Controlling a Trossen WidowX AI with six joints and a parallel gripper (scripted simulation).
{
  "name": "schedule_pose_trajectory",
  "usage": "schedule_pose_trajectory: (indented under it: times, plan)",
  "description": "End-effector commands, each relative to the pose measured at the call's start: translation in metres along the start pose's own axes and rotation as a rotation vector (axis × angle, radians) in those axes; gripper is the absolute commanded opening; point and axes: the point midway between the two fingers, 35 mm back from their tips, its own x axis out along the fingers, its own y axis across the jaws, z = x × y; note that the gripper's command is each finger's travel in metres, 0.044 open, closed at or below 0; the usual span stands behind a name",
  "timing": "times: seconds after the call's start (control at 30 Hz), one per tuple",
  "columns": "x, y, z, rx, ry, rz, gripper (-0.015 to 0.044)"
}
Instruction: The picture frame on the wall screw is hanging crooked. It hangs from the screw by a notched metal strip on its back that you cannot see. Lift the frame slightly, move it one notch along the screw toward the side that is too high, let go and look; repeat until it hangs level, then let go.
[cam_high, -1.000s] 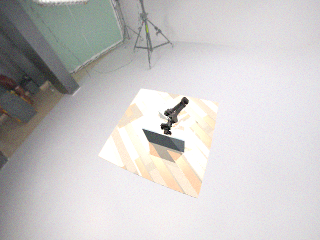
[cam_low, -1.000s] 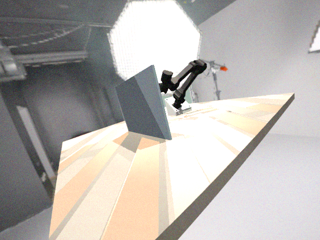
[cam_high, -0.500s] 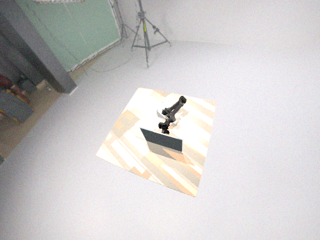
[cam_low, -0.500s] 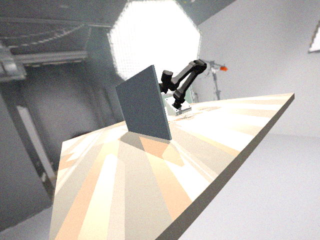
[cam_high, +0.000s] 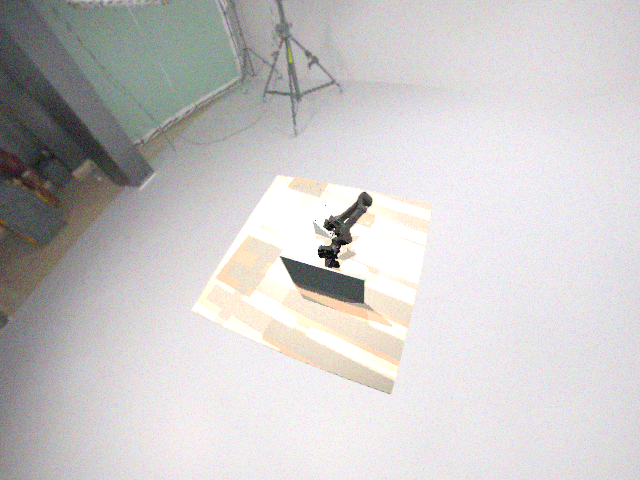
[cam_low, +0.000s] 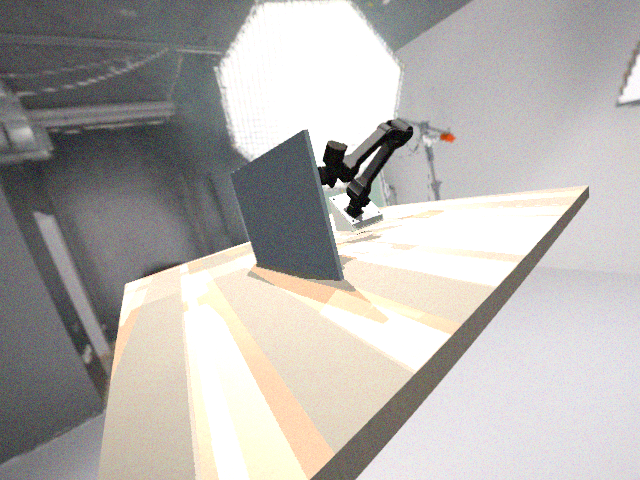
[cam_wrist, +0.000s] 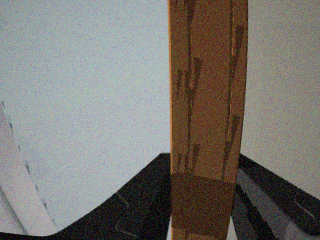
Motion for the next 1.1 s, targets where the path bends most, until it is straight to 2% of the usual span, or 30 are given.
schedule_pose_trajectory:
  times: [0.0, 1.07]
  plan:
    - [0.0000, 0.0006, 0.0015, -0.004, -0.005, 0.011, 0.0000]
    - [0.0001, -0.0031, 0.0019, -0.061, -0.006, 0.007, 0.0000]
